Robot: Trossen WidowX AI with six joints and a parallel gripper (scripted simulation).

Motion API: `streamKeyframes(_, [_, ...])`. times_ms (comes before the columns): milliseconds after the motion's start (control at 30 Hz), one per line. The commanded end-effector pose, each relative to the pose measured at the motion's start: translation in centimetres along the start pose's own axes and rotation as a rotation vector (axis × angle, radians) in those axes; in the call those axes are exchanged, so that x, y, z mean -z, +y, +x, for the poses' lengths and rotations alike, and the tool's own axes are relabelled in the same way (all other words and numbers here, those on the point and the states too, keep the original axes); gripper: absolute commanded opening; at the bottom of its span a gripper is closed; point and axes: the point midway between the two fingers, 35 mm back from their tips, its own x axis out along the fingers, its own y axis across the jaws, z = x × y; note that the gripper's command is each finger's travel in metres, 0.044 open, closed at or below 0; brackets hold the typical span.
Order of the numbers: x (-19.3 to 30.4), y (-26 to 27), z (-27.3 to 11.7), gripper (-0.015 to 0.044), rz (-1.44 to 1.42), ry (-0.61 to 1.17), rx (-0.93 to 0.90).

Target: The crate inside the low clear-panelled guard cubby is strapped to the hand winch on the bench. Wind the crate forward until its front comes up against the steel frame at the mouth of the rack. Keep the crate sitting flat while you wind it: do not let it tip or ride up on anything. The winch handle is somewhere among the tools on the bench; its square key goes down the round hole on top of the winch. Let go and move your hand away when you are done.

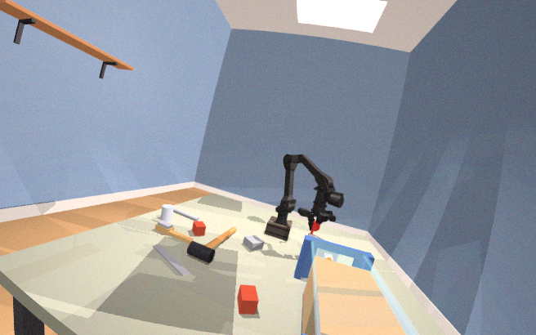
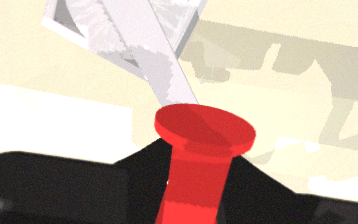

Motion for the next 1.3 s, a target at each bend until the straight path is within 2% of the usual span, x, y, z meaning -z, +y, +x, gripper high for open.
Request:
streamKeyframes(0, [-0.1,0.1,0.2,0.0,-0.003,-0.004,-0.002])
streamKeyframes(1267, [-2.9,-2.8,0.2,0.0,-0.003,-0.006,0.0])
